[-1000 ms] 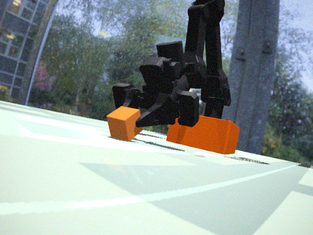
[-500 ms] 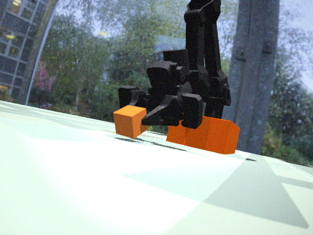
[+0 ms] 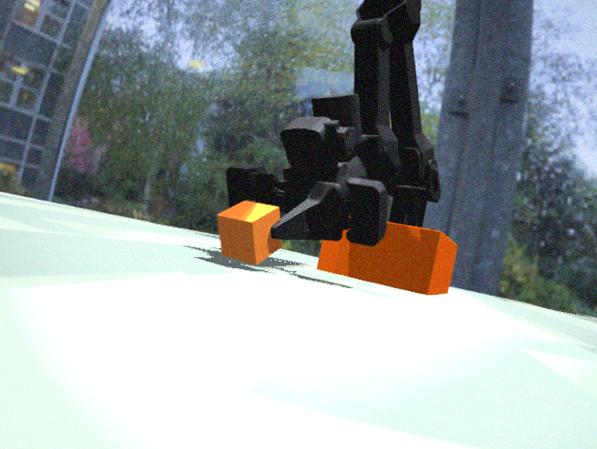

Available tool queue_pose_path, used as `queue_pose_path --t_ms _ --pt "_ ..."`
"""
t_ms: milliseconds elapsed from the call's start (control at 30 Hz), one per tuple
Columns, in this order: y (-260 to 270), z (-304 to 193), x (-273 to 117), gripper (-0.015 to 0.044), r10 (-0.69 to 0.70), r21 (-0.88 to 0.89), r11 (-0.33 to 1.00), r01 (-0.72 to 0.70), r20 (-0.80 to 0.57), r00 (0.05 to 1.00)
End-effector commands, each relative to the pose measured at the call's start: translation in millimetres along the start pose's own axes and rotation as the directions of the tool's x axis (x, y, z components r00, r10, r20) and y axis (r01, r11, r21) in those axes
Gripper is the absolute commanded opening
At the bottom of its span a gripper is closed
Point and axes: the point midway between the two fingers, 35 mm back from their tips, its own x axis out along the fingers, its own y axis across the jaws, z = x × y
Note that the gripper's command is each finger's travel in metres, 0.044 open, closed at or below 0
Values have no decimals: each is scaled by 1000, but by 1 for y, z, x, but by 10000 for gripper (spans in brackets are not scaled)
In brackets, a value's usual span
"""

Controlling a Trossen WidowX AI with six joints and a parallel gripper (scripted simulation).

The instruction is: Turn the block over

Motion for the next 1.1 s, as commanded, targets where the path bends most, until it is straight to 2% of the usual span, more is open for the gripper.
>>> queue_pose_path --t_ms 0,333,1067 --pt "0 1 0 184 2 6 1000 -2 3 1000" --pt "0 1 0 440 2 6 1000 -2 3 1000" --pt "0 1 0 440 2 6 1000 -2 3 1000"
